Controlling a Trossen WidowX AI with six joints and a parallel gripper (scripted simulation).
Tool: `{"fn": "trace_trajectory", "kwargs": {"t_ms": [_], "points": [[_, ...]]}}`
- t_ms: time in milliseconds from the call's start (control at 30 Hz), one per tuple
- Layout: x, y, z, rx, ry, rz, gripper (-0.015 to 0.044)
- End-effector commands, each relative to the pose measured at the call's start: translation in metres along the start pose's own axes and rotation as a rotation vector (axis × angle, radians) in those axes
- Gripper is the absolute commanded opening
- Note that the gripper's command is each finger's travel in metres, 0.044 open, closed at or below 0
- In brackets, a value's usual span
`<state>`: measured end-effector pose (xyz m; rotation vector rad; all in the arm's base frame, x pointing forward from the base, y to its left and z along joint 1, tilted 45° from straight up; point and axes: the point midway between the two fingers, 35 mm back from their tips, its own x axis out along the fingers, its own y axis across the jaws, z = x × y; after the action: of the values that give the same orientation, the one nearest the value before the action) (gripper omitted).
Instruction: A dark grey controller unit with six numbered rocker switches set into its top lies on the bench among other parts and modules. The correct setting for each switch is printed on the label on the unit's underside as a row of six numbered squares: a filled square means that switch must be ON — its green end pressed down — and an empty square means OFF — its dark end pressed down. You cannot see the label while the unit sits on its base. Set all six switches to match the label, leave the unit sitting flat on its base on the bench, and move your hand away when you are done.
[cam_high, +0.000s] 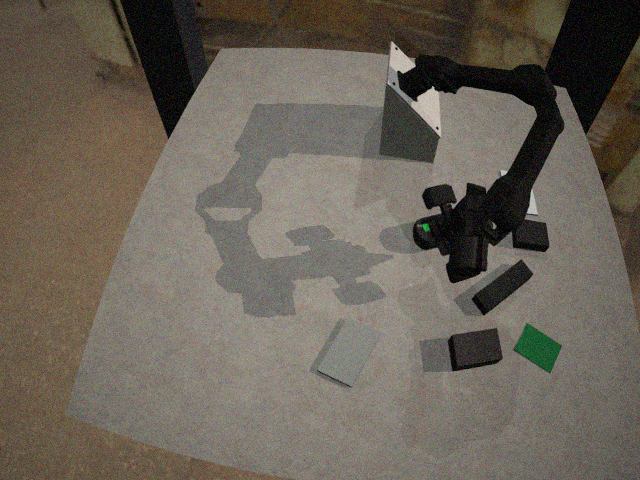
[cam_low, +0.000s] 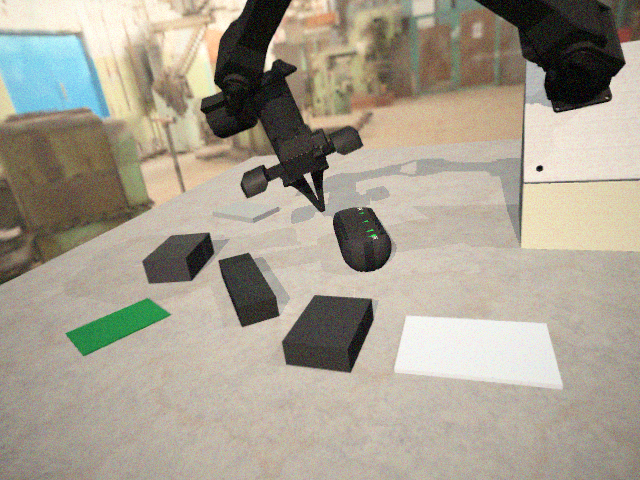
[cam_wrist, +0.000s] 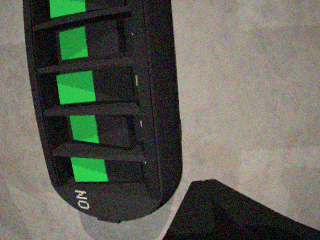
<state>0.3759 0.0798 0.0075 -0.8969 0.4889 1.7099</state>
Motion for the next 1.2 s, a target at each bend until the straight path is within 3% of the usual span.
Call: {"fn": "trace_trajectory", "kwargs": {"t_ms": [0, 1167], "points": [[0.002, -0.001, -0.003, 0.002, 0.0, 0.016, 0.0], [0.051, -0.017, -0.002, 0.002, -0.002, 0.016, 0.0]]}}
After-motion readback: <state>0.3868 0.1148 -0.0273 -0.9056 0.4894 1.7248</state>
